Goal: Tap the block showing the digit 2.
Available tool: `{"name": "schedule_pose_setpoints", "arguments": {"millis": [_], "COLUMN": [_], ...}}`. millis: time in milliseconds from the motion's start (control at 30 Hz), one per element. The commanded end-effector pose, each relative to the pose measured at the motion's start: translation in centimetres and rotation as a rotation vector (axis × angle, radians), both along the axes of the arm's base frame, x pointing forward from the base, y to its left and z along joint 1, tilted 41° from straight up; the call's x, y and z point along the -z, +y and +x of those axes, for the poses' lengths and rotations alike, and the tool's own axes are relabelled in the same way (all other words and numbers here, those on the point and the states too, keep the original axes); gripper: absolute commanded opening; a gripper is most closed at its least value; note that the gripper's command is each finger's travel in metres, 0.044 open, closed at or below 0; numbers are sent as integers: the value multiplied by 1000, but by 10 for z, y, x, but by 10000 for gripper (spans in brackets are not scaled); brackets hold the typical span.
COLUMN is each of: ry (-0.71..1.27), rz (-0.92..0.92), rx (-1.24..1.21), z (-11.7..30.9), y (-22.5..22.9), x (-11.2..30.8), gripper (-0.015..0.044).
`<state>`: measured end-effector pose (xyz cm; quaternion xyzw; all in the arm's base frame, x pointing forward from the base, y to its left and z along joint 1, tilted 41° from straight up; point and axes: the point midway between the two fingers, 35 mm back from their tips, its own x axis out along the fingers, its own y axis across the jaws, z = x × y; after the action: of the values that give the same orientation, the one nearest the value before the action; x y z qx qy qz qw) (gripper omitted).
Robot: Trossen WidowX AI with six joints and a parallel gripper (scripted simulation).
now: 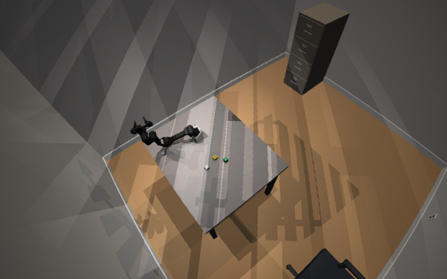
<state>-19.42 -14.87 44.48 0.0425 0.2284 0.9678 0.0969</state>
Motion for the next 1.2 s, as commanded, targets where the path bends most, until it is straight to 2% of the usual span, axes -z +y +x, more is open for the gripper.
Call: {"name": "schedule_pose_setpoints", "arguments": {"millis": [0, 67, 167, 300, 467, 600, 767, 900, 1167], "ry": [2, 39, 208, 366, 605, 764, 912, 991, 991], "rz": [8, 32, -24, -55, -81, -93, -109, -134, -259], "rx": [-2, -13, -8, 45, 209, 392, 666, 927, 1555], "z": [0, 0, 8, 25, 71, 119, 187, 248, 380], "y": [1, 12, 58, 105, 184, 244, 310, 353, 405], "x": [-1, -15, -65, -101, -141, -155, -152, -132, -47], "gripper": [400, 400, 400, 400, 400, 400, 400, 400, 400]}}
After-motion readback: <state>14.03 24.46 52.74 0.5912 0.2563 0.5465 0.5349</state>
